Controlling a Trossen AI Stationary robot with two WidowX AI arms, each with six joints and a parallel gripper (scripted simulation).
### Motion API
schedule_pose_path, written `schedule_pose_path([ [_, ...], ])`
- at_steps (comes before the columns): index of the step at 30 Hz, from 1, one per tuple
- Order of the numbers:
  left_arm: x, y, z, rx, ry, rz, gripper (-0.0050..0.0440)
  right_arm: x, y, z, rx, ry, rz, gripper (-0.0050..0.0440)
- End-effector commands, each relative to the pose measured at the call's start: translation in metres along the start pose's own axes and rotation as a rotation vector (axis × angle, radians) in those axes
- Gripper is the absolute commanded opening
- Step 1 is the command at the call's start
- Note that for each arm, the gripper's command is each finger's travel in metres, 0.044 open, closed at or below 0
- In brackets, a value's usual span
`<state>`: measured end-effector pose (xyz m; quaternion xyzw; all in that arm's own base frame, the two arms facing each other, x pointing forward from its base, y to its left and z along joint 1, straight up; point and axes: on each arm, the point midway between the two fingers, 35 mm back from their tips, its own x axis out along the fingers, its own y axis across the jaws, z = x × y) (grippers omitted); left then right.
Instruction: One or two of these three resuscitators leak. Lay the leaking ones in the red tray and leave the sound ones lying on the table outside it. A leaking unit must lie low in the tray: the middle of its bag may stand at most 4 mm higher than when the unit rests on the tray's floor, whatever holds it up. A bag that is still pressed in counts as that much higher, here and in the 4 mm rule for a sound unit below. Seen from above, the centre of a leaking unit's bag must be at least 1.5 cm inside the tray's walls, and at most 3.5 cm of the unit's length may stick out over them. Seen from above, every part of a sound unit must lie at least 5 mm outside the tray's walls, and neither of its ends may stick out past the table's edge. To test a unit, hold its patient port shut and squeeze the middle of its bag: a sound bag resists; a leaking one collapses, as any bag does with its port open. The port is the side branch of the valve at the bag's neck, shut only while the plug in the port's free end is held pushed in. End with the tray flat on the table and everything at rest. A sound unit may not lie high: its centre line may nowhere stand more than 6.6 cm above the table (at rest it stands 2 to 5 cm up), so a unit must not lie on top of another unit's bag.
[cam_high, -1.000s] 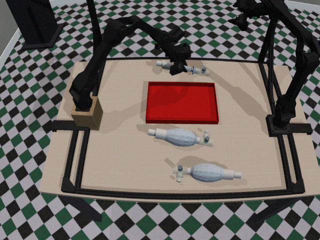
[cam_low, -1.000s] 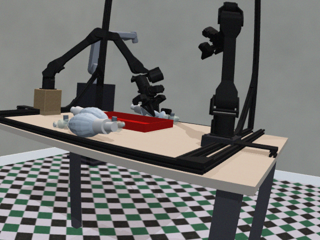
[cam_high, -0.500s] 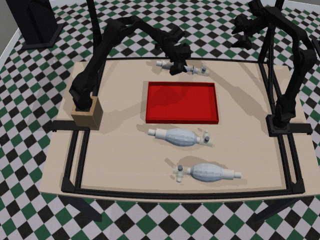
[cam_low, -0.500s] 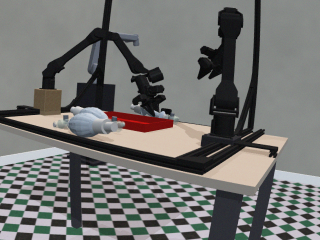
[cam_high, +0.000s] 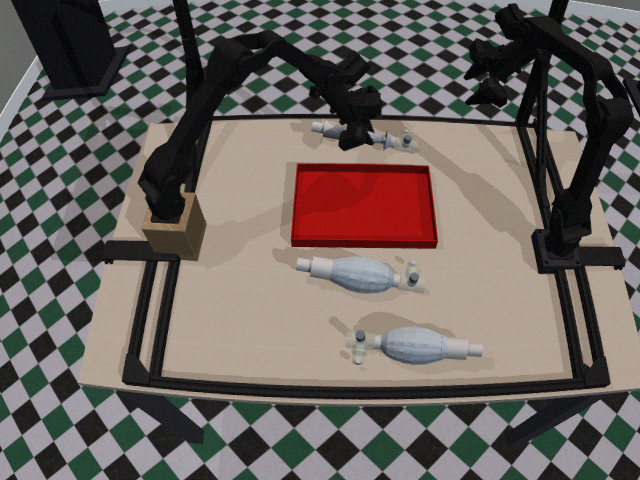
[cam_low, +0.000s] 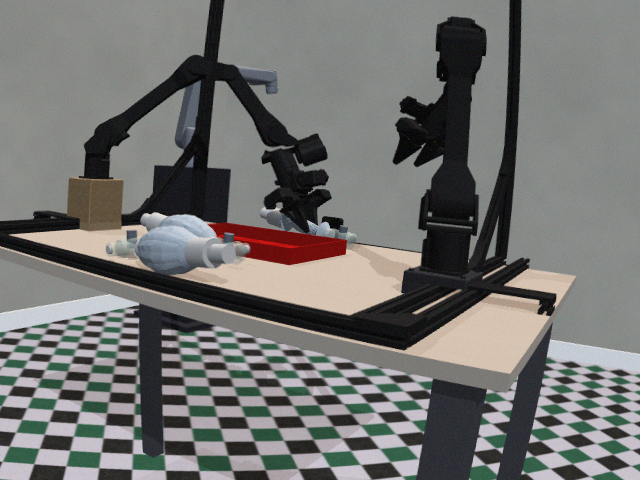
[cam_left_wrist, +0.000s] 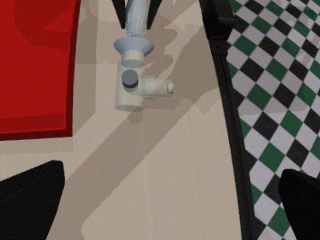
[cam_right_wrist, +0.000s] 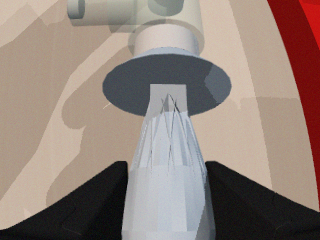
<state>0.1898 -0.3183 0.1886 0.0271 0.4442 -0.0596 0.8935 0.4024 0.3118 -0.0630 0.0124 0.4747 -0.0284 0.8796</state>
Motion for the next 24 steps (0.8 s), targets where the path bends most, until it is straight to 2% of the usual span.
schedule_pose_path([
  [1,0.000,0.000,0.000,0.000,0.001,0.000,0.0440,-0.059,0.001,0.040,0.007,-0.010,0.010,0.0000],
  [5,0.000,0.000,0.000,0.000,0.001,0.000,0.0440,-0.087,0.001,0.059,0.007,-0.010,0.010,0.0000],
  [16,0.000,0.000,0.000,0.000,0.001,0.000,0.0440,-0.087,0.001,0.059,0.007,-0.010,0.010,0.0000],
  [21,0.001,0.000,0.000,-0.004,0.001,0.001,0.0440,-0.158,-0.036,0.066,0.038,-0.059,0.059,0.0000],
  [24,0.001,0.000,0.000,-0.004,0.001,0.001,0.0440,-0.191,-0.059,0.063,0.058,-0.092,0.089,0.0000],
])
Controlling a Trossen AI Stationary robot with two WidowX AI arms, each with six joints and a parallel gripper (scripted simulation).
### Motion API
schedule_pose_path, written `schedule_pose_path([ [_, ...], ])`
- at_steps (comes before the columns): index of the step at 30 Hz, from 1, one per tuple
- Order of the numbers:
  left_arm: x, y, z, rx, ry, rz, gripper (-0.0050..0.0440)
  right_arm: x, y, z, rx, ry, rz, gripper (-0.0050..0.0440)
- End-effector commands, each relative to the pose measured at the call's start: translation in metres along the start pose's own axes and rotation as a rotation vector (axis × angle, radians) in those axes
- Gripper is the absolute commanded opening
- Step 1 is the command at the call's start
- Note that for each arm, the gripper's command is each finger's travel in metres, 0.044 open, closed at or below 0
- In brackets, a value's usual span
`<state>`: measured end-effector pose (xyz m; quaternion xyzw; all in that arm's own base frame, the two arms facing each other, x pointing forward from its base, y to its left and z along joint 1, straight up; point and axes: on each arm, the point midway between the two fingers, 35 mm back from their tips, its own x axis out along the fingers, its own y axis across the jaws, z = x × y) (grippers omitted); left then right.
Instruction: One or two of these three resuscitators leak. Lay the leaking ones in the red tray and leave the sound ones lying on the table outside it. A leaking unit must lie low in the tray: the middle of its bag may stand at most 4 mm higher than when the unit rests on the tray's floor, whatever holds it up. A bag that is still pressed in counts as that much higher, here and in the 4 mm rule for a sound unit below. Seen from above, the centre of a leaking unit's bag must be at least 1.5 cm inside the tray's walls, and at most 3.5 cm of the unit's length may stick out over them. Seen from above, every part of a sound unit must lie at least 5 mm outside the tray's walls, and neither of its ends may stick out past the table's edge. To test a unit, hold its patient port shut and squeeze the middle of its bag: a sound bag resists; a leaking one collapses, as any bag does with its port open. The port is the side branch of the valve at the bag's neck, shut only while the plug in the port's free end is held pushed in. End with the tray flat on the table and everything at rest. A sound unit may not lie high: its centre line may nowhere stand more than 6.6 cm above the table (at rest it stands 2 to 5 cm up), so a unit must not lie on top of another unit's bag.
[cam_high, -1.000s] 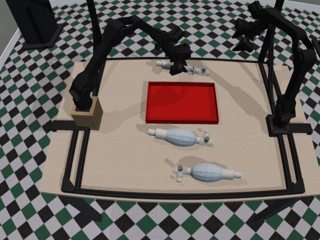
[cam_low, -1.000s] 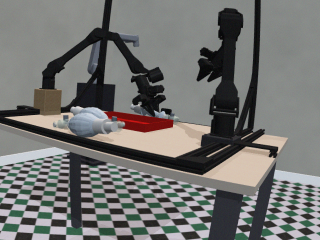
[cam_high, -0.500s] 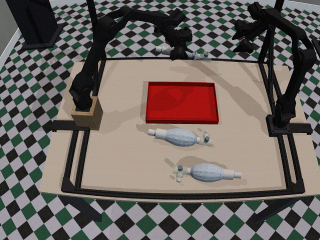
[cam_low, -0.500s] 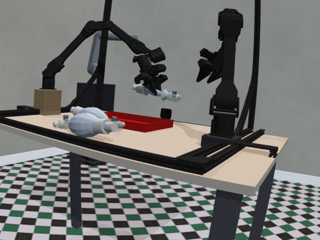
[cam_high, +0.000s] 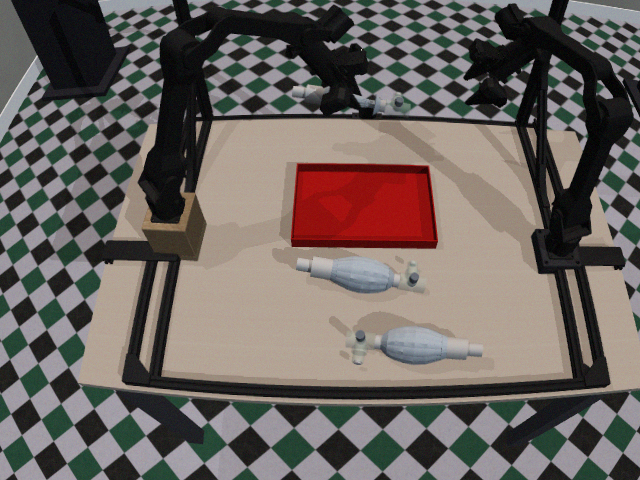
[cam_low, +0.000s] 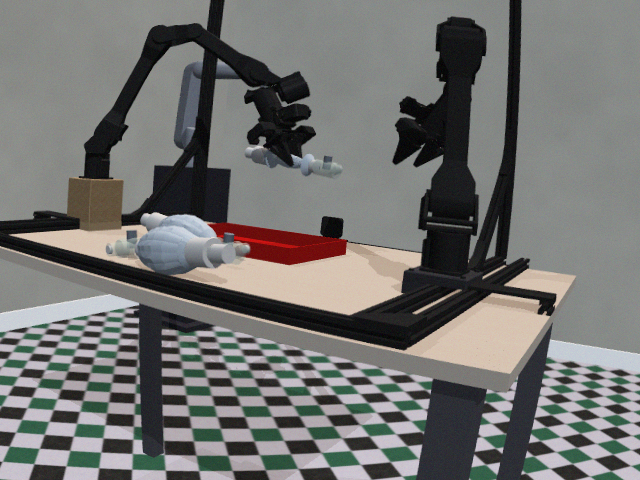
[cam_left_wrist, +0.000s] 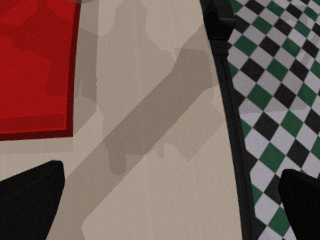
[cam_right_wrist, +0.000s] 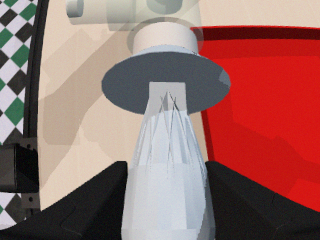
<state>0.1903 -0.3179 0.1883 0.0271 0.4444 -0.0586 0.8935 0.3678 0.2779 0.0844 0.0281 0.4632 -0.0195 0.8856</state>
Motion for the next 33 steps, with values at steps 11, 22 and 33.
schedule_pose_path([
  [11,0.000,0.000,0.000,-0.002,0.000,-0.001,0.0440,-0.103,-0.064,-0.001,0.069,-0.115,0.104,0.0000],
  [22,0.000,0.000,0.000,-0.002,0.000,-0.001,0.0440,-0.153,-0.149,-0.059,0.133,-0.221,0.204,0.0000],
  [33,0.001,0.000,-0.001,0.002,0.002,0.001,0.0440,-0.086,-0.116,-0.017,0.021,-0.130,0.110,0.0000],
])
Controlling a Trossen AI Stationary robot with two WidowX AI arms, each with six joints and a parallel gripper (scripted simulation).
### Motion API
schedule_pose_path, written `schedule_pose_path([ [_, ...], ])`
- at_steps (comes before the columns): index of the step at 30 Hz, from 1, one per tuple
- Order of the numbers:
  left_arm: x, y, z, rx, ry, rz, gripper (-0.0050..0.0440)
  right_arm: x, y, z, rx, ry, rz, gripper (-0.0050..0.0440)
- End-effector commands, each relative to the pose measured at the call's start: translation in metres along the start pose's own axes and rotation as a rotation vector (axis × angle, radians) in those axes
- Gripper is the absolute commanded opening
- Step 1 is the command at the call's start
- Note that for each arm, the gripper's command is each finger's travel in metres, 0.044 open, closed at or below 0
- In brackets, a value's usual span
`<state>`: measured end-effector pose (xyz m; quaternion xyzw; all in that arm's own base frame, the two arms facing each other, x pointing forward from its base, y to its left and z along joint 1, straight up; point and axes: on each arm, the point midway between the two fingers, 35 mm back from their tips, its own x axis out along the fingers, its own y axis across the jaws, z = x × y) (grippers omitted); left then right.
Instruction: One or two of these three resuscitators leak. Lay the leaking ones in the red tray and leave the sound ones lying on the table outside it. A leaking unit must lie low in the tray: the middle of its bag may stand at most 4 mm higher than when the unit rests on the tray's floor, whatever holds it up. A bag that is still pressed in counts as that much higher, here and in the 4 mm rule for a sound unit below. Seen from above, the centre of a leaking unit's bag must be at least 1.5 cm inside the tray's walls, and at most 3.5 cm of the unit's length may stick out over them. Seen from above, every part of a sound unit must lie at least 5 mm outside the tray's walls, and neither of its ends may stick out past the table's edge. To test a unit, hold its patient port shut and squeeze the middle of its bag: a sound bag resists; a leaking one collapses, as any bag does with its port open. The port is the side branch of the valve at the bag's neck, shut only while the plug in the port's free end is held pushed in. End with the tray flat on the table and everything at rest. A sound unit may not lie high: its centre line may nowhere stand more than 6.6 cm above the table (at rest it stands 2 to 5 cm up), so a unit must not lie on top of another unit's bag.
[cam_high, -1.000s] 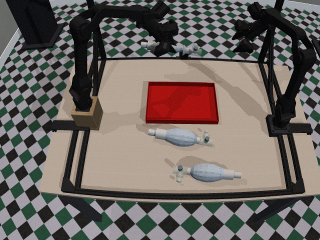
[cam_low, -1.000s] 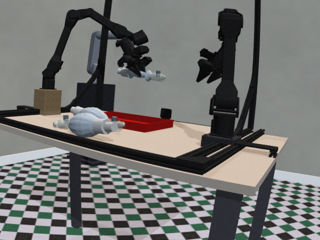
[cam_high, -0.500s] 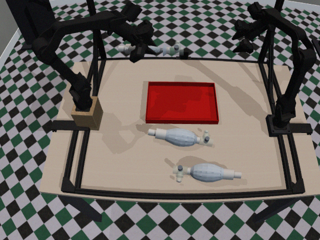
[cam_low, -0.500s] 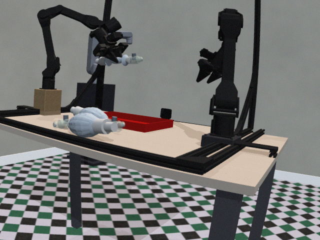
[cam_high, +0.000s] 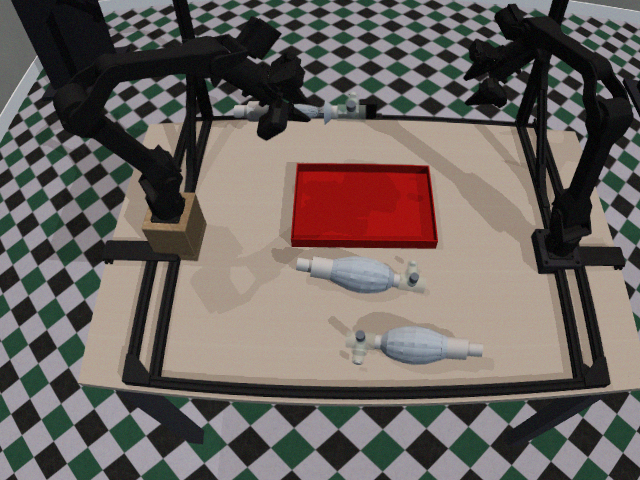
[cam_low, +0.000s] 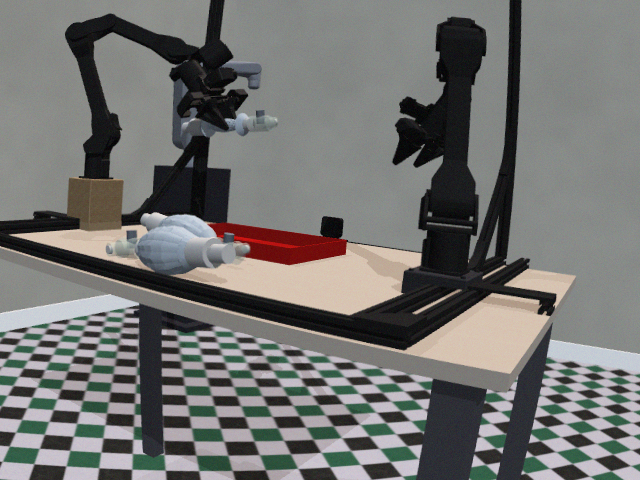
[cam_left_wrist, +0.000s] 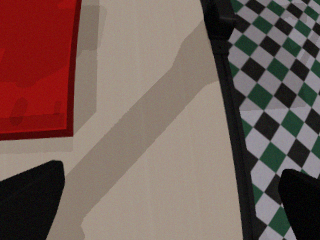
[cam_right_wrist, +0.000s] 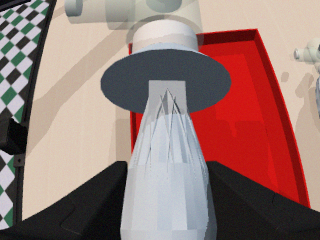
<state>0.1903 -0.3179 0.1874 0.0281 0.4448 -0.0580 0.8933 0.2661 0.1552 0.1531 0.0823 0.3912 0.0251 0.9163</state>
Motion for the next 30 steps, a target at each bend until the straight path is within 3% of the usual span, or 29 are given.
schedule_pose_path([
  [1,0.000,0.000,0.000,0.001,0.001,-0.001,0.0440,0.043,0.009,0.017,-0.049,0.035,-0.031,0.0000],
  [4,0.000,0.000,0.000,0.001,0.001,-0.001,0.0440,0.083,0.010,0.023,-0.089,0.073,-0.054,0.0000],
  [11,0.000,0.000,-0.001,0.000,0.002,-0.001,0.0440,0.088,0.006,0.016,-0.095,0.098,-0.073,0.0000],
  [21,0.000,0.000,-0.001,0.000,0.002,-0.001,0.0440,0.175,-0.004,0.022,-0.163,0.158,-0.089,0.0000],
  [27,0.000,0.000,-0.001,0.000,0.002,-0.001,0.0440,0.175,-0.004,0.022,-0.163,0.158,-0.089,0.0000],
  [28,-0.001,0.000,0.000,-0.001,0.000,-0.003,0.0440,0.227,-0.018,-0.030,-0.164,0.180,-0.103,0.0000],
  [30,-0.001,0.000,0.000,-0.001,0.000,-0.003,0.0440,0.235,-0.018,-0.034,-0.164,0.180,-0.103,0.0000],
])
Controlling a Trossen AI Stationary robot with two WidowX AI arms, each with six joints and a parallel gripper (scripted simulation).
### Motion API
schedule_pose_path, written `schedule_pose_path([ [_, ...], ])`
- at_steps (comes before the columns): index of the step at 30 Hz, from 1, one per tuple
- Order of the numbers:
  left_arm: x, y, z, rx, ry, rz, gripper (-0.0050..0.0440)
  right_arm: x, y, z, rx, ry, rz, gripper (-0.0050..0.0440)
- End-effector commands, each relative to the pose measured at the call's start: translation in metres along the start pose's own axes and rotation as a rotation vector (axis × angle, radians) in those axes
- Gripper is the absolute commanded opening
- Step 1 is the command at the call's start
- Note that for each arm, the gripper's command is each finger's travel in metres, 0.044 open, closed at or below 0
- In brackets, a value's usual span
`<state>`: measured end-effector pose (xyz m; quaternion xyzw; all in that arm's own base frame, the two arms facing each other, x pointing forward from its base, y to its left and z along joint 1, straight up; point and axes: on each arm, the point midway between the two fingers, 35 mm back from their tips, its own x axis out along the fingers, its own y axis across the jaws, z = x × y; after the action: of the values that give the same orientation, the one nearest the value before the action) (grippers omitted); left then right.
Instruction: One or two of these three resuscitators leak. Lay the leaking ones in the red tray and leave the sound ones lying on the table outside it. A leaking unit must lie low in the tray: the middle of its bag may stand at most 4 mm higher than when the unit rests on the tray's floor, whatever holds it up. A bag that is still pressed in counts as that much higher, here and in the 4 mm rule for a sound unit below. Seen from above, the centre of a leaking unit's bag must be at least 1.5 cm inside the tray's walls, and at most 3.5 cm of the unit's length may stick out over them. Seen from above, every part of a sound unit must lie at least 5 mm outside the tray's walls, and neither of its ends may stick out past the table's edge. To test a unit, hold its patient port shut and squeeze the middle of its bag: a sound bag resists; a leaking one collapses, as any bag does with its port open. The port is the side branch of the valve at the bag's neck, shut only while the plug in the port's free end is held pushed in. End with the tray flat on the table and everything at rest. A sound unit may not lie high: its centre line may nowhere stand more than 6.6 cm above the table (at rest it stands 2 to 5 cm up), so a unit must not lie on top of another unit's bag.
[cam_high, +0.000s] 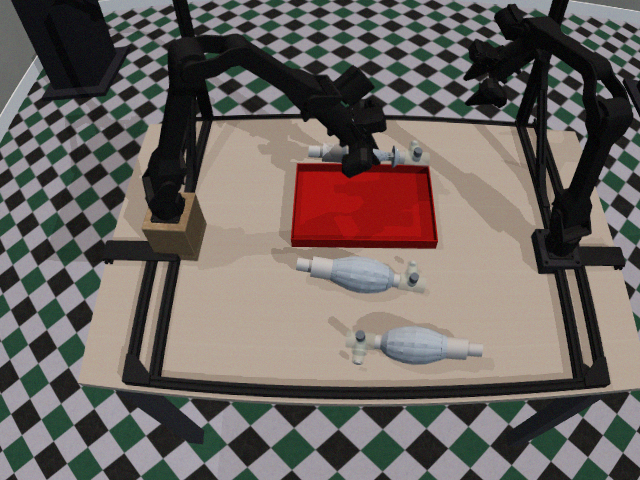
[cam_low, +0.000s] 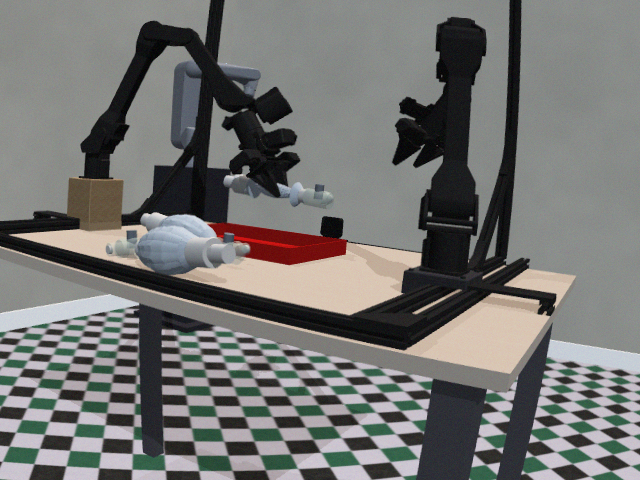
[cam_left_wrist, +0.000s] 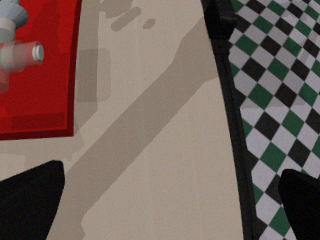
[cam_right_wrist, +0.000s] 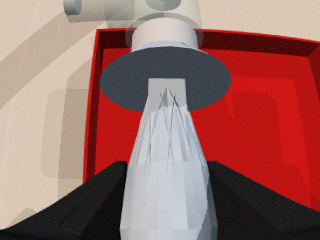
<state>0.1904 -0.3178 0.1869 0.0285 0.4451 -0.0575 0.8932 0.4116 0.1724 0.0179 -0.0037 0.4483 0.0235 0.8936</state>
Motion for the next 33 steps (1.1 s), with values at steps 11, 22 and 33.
schedule_pose_path([
  [11,-0.0011,-0.0004,0.0001,-0.001,0.000,-0.005,0.0440,0.0518,-0.0054,-0.0493,-0.015,0.055,-0.022,0.0000],
  [22,-0.0008,-0.0004,-0.0002,-0.001,0.000,-0.004,0.0440,0.0523,-0.0068,-0.0532,-0.019,0.068,-0.026,0.0440],
  [33,-0.0006,-0.0001,-0.0002,0.000,0.000,-0.002,0.0440,0.0520,-0.0066,-0.0530,-0.019,0.067,-0.025,0.0440],
])
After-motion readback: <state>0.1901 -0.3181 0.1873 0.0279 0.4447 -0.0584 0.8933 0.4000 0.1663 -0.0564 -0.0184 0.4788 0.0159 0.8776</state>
